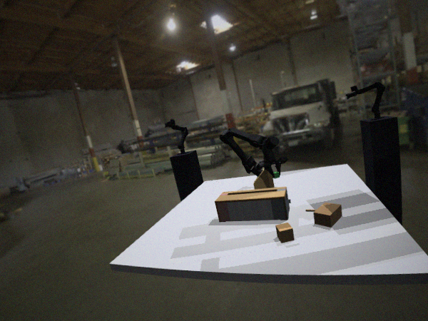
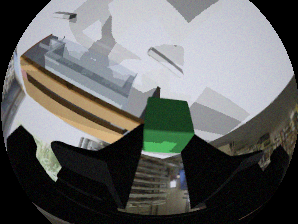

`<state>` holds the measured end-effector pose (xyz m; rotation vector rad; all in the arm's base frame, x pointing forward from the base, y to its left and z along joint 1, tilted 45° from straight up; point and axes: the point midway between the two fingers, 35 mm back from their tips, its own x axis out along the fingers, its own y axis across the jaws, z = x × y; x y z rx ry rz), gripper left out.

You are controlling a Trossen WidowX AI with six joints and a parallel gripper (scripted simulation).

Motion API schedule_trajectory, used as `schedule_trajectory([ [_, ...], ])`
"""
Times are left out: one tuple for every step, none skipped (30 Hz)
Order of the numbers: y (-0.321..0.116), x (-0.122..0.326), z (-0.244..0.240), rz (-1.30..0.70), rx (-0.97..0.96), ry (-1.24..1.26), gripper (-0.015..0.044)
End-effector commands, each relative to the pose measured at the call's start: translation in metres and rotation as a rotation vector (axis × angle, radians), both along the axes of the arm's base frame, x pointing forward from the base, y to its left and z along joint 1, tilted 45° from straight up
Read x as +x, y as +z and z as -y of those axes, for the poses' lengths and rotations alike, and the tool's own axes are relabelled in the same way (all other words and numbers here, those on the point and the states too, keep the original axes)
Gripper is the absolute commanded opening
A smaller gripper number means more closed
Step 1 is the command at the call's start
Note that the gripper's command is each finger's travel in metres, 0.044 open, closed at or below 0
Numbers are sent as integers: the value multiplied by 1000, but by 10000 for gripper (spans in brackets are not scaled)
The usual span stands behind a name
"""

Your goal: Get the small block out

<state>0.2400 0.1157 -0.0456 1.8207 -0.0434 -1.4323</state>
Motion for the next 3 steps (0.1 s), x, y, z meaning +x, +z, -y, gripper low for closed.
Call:
schedule_trajectory([
  [0,-1,0,-5,1,3,0],
  [0,-1,0,-5,1,3,0],
  [0,-1,0,-5,1,3,0],
])
